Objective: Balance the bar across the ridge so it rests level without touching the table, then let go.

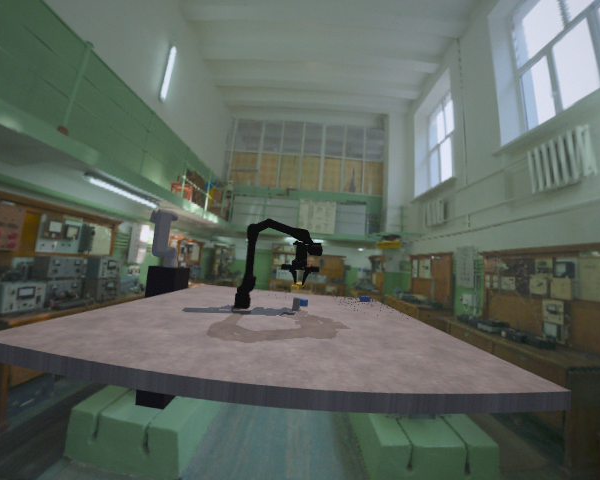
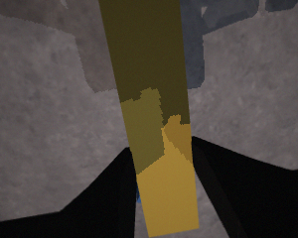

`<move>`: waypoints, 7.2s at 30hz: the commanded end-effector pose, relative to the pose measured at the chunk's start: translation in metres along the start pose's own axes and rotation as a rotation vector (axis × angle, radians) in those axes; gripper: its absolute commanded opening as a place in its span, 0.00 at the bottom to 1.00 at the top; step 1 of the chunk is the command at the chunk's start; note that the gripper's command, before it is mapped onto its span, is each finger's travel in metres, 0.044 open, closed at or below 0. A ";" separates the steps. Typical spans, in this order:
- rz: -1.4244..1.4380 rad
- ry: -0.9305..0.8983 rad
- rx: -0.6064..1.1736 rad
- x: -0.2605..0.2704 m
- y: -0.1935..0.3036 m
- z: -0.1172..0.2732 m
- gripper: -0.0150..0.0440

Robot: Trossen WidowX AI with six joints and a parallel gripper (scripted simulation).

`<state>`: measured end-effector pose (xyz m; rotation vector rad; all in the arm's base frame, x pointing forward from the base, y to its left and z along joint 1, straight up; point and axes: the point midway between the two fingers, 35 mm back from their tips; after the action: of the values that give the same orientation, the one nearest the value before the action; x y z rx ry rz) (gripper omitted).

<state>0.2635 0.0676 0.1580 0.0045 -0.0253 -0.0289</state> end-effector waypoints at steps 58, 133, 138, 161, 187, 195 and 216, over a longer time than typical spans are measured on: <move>-0.005 0.004 0.001 0.001 0.002 -0.044 0.25; -0.005 0.004 0.001 0.000 0.002 -0.050 0.25; -0.005 0.004 0.001 0.000 0.002 -0.050 0.25; -0.005 0.004 0.001 0.000 0.002 -0.052 0.25; -0.005 0.004 0.002 0.000 0.002 -0.051 0.25; -0.005 0.004 0.002 0.000 0.002 -0.051 0.25; -0.005 0.004 0.002 0.001 0.002 -0.051 0.25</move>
<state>0.2657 0.0698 0.1075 0.0051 -0.0247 -0.0343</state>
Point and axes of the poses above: the point midway between the two fingers, 35 mm back from their tips, its own z axis back along the fingers, its own x axis across the jaws, y = z × x, and after that the axes turned 11 degrees about z, right-handed
